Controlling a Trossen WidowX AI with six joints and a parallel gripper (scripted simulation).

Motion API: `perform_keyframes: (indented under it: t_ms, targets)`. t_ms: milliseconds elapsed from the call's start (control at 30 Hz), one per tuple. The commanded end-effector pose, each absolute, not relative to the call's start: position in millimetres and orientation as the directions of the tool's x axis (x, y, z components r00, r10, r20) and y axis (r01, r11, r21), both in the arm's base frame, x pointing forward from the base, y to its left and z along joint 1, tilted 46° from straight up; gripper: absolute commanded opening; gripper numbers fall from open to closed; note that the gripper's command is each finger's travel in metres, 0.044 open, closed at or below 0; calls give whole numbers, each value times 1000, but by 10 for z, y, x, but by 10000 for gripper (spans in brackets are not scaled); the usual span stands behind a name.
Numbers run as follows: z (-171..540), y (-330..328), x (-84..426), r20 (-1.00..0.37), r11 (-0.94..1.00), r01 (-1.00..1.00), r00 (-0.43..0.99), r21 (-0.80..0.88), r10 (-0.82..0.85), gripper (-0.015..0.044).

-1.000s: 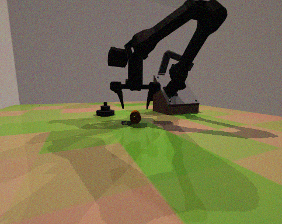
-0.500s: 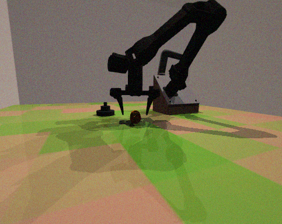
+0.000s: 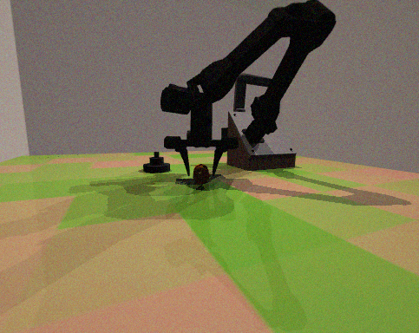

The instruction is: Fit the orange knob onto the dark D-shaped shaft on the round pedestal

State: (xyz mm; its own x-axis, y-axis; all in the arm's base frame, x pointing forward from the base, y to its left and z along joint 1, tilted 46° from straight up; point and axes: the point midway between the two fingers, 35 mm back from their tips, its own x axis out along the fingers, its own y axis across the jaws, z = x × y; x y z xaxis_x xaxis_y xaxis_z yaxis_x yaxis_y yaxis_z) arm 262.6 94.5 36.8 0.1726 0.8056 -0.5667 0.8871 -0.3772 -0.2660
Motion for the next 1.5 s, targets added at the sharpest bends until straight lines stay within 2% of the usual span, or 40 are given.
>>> perform_keyframes:
  t_ms: [0,200,500,600,1467]
  targets:
    - [364,947,2628,-566,-380,885,173,-269,806,240]
    - [364,947,2628,-566,-380,885,173,-269,806,240]
    - [364,947,2628,-566,-380,885,173,-269,806,180]
    - [367,947,2628,-569,-379,886,172,-269,804,179]
    - [636,981,2720,-840,-375,888,-22,-265,541,179]
